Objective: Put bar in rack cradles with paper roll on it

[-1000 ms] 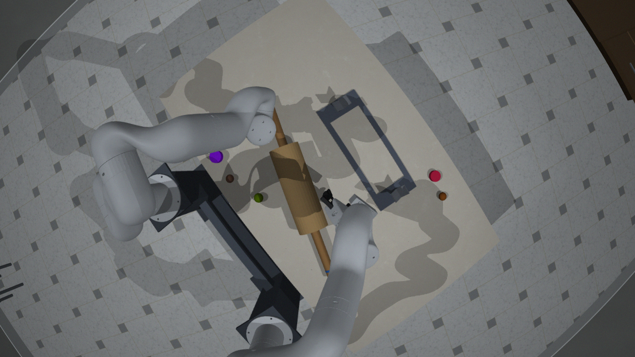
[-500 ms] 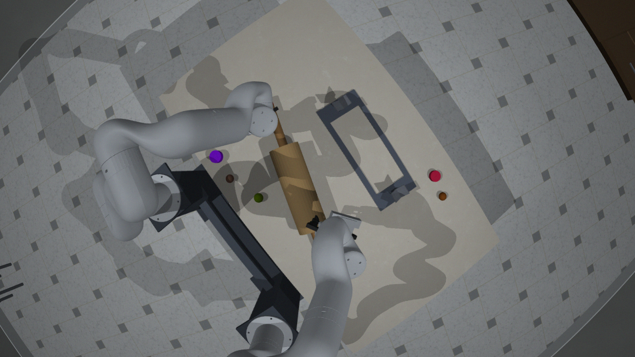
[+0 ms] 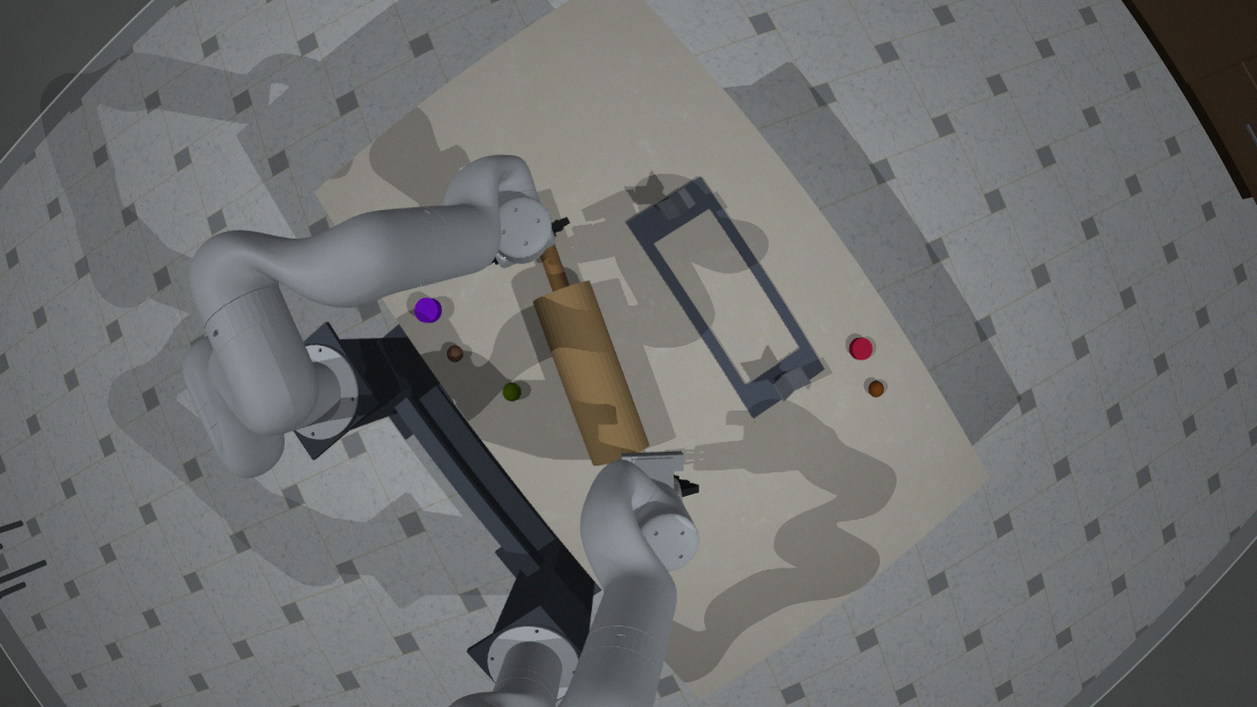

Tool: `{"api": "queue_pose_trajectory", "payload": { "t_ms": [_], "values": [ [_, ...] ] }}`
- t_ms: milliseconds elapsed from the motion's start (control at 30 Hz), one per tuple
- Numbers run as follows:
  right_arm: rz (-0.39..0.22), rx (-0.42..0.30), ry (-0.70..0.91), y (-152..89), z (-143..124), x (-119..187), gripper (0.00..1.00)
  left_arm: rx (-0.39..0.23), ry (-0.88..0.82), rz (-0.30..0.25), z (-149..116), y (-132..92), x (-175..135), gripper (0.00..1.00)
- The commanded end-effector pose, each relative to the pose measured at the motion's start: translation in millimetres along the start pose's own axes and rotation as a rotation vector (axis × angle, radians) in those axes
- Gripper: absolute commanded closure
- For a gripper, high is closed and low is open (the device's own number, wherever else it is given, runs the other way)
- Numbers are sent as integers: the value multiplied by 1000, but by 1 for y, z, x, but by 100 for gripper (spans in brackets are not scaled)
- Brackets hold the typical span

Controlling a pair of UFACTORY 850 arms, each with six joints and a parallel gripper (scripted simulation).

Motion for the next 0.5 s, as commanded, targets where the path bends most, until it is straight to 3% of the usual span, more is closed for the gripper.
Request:
{"api": "queue_pose_trajectory", "payload": {
  "t_ms": [0,133,200,267,467],
  "values": [
    [-45,-37,-135,0,-14,-6,5,-45,51,-29,-3,-2,10,5],
    [-65,-69,-240,0,-29,-12,5,-74,84,-65,-5,-2,19,5],
    [-65,-85,-265,18,-35,-13,5,-81,94,-78,-5,-3,21,5],
    [-65,-85,-265,18,-35,-13,5,-81,94,-78,-5,-3,21,5],
    [-80,-83,-307,51,-41,-10,5,-88,106,-97,-6,-4,26,5]
  ]
}}
Point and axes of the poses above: on each arm, the point where the finger pads meet when closed, its own y axis out along the fingers, its own x axis across the jaws, z = x × y, the point moved 9 cm from there along -y, back along the fingers, and after that the axes turned 3 degrees about -y, right-handed, at the moved point
